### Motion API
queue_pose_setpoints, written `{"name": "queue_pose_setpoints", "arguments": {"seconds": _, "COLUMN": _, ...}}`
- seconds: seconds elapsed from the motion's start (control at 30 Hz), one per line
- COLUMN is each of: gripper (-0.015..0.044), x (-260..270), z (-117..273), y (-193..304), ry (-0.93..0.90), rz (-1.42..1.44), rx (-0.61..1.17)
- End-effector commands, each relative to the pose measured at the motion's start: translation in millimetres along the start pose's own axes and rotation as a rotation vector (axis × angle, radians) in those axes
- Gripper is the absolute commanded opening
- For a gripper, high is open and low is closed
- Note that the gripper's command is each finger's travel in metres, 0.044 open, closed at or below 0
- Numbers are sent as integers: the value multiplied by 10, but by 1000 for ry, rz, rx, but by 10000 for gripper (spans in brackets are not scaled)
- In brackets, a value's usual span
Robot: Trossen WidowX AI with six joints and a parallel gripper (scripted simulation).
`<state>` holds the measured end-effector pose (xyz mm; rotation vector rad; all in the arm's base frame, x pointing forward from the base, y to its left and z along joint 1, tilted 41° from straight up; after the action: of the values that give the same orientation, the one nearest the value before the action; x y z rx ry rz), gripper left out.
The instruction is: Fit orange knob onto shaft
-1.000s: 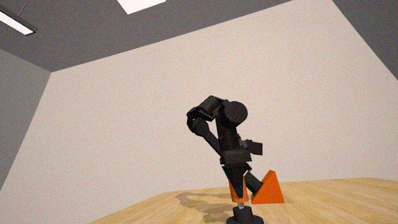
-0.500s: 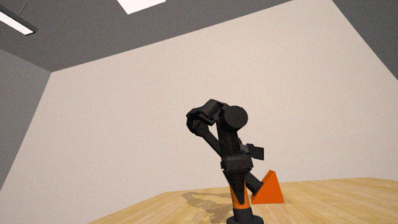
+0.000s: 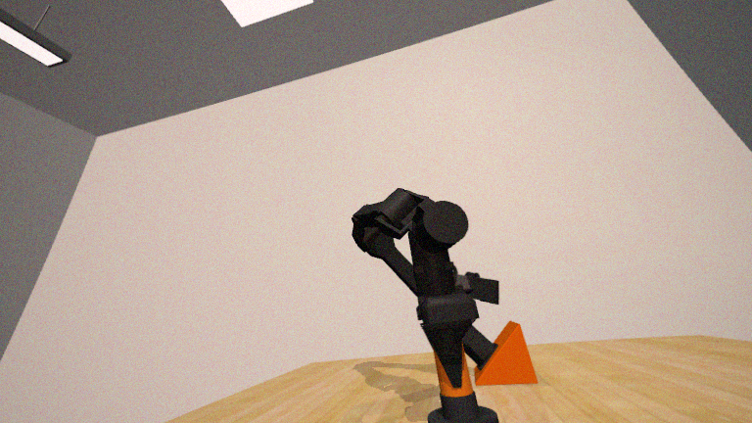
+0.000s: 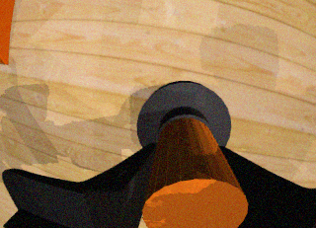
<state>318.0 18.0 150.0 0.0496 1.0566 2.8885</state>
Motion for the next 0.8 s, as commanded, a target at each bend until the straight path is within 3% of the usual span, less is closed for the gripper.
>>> {"name": "queue_pose_setpoints", "arguments": {"seconds": 0.0, "gripper": 184, "x": 0, "z": 4, "y": -1, "ry": 0, "rz": 0, "rx": 0}}
{"name": "queue_pose_setpoints", "arguments": {"seconds": 0.33, "gripper": 440, "x": 0, "z": 4, "y": -1, "ry": 0, "rz": 0, "rx": 0}}
{"name": "queue_pose_setpoints", "arguments": {"seconds": 0.57, "gripper": 440, "x": -3, "z": 26, "y": -2, "ry": 1, "rz": 3, "rx": 0}}
{"name": "queue_pose_setpoints", "arguments": {"seconds": 0.77, "gripper": 440, "x": 5, "z": 761, "y": -17, "ry": 25, "rz": 96, "rx": 0}}
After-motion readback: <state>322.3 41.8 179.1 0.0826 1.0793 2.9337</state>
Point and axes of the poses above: the point midway between the two fingers, 35 mm back from their tips, its own z axis back along the fingers, its own x axis across the jaws, y = z × x, the point moved 9 cm from there along z, back along the fingers, and after that the axes turned 9 degrees about -z, right-handed, at the moved point
